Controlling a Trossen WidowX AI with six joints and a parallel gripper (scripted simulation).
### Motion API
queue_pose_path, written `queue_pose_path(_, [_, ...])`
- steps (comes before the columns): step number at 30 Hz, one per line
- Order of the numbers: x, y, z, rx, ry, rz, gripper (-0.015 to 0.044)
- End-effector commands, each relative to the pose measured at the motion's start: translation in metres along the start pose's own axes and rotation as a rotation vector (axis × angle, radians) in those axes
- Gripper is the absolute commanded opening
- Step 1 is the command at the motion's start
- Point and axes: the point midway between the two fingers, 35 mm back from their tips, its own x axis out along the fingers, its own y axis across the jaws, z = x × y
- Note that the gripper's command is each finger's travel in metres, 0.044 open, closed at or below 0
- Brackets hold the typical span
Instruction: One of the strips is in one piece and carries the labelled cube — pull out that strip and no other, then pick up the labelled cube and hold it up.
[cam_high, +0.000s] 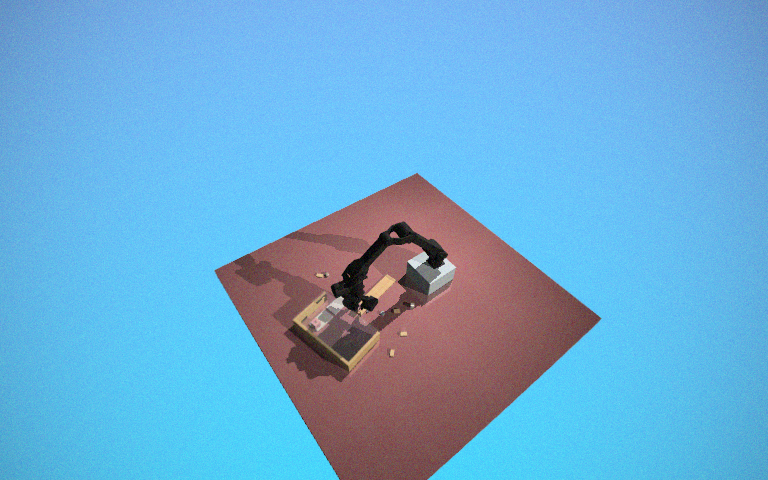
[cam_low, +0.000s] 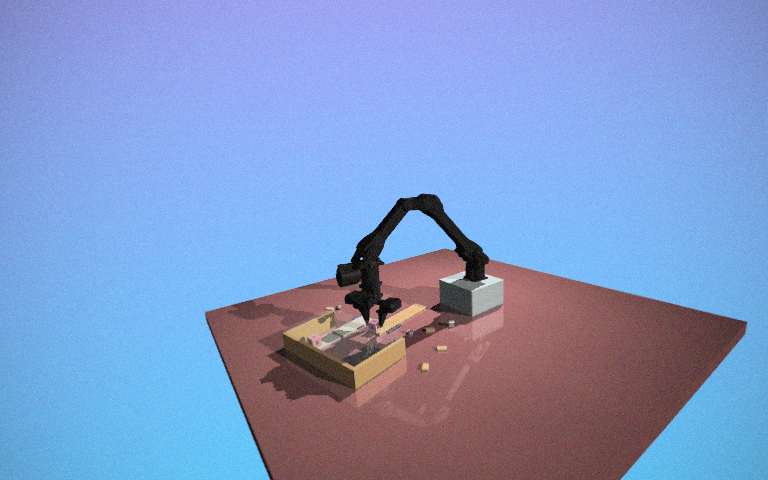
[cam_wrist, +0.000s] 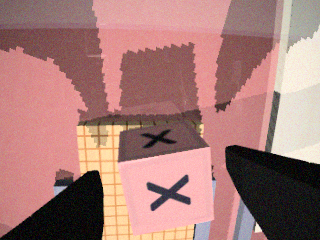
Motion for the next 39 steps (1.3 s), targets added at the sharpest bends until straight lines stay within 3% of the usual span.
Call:
queue_pose_path(1, [0.007, 0.001, -0.001, 0.004, 0.002, 0.001, 0.025])
queue_pose_path(5, [0.01, 0.001, -0.002, 0.004, 0.002, 0.001, 0.025])
queue_pose_path(9, [0.007, 0.0, -0.001, 0.0, 0.002, 0.001, 0.0145])
queue_pose_path(15, [0.007, 0.0, -0.001, 0.0, 0.002, 0.001, 0.0105])
queue_pose_path(19, [0.005, 0.001, -0.003, 0.0, 0.002, 0.001, 0.0])
queue_pose_path(39, [-0.034, 0.031, -0.054, 0.004, 0.006, 0.003, 0.0])
